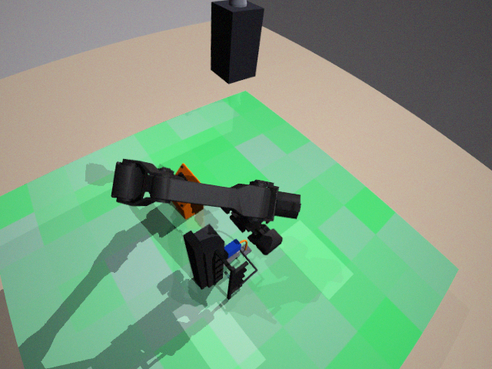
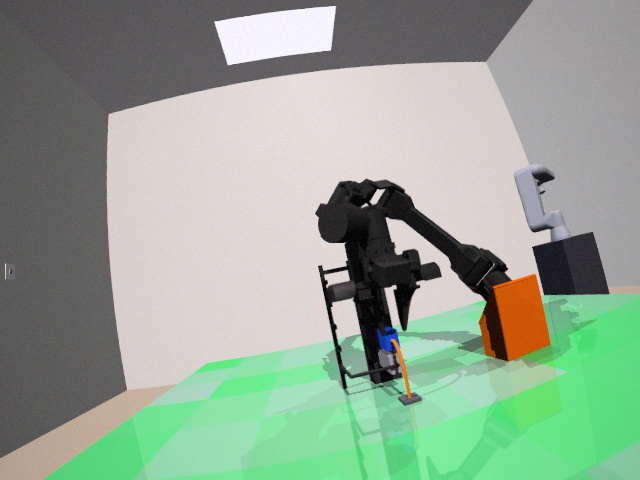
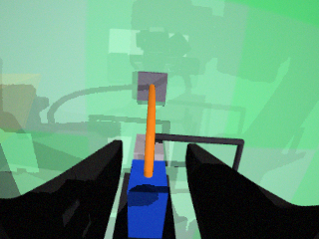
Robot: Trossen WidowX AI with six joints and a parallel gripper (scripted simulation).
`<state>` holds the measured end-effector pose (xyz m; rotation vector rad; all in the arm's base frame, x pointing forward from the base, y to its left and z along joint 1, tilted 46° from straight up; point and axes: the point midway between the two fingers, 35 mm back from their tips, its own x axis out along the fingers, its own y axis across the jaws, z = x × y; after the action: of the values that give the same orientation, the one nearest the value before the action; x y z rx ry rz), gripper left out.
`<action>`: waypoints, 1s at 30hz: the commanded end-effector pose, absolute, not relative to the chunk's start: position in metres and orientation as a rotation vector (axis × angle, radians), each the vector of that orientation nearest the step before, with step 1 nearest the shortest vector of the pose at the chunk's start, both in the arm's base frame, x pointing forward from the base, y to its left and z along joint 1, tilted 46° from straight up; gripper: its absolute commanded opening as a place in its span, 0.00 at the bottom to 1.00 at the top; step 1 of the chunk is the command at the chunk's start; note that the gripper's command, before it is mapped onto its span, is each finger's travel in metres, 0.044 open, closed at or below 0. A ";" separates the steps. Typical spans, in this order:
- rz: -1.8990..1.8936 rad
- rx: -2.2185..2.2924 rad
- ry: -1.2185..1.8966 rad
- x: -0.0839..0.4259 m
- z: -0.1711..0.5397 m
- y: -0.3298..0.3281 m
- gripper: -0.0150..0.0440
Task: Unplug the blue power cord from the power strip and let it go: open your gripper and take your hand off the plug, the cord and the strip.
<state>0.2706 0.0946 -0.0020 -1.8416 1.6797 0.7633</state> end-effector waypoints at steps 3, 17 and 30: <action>0.748 -1.845 1.686 0.270 0.002 0.090 0.53; 0.748 -1.846 1.686 0.271 0.018 0.074 0.53; 0.747 -1.846 1.687 0.271 0.027 0.064 0.53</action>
<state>0.2724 0.0674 0.0259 -1.8383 1.6803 0.7452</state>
